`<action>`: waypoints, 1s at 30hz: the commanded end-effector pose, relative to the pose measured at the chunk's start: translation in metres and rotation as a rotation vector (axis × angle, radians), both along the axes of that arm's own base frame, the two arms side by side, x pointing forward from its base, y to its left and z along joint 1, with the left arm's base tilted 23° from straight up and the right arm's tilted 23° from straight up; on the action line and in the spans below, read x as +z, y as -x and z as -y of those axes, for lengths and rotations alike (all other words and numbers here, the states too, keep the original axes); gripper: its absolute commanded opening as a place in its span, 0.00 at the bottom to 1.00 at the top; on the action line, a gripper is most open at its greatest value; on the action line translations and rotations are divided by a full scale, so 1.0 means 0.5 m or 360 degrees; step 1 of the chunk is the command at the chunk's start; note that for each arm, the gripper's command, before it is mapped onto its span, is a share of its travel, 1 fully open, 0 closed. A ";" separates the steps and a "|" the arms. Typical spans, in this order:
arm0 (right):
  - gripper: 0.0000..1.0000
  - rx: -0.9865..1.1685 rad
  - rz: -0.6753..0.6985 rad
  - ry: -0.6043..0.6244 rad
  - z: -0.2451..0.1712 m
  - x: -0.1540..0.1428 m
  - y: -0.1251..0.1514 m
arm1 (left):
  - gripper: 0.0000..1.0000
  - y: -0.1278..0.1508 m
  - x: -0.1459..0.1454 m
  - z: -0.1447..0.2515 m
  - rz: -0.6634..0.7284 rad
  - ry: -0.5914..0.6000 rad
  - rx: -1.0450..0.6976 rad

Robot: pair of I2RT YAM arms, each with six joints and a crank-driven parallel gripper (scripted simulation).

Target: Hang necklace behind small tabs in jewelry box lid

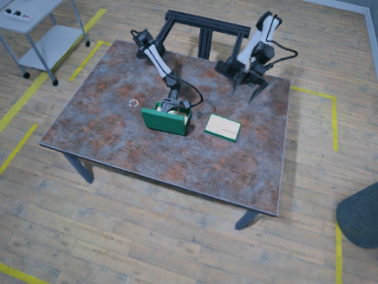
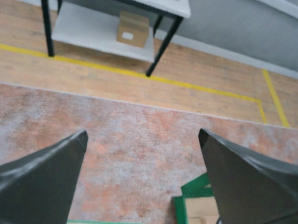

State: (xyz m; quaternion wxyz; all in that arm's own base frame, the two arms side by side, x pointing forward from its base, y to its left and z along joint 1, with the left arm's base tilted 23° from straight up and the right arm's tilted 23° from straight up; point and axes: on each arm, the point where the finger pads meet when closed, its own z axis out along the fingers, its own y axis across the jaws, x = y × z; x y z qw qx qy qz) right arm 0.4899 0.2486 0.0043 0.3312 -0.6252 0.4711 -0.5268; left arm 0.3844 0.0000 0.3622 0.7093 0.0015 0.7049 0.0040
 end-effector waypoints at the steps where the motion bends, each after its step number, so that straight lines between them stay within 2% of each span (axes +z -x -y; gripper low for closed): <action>1: 0.04 -0.0017 -0.0024 0.0028 0.001 0.008 -0.003 | 1.00 0.006 0.080 0.008 0.0167 -0.0028 -0.0039; 5: 0.04 -0.0034 -0.0014 0.0034 0.009 0.019 -0.008 | 1.00 0.006 0.080 0.008 0.0167 -0.0028 -0.0039; 7: 0.04 0.0006 -0.0017 0.0008 -0.014 0.023 0.020 | 1.00 0.006 0.080 0.008 0.0167 -0.0028 -0.0039; 20: 0.04 0.0007 0.0100 -0.0113 -0.022 0.061 0.046 | 1.00 0.006 0.080 0.008 0.0167 -0.0028 -0.0039; 27: 0.04 0.0006 0.0100 -0.0115 -0.022 0.066 0.065 | 1.00 0.006 0.080 0.008 0.0167 -0.0028 -0.0039; 28: 0.04 0.0005 0.0072 -0.0070 -0.018 0.059 0.065 | 1.00 0.006 0.080 0.008 0.0167 -0.0028 -0.0039; 30: 0.04 0.0006 0.0093 -0.0108 -0.022 0.065 0.072 | 1.00 0.006 0.080 0.008 0.0167 -0.0028 -0.0039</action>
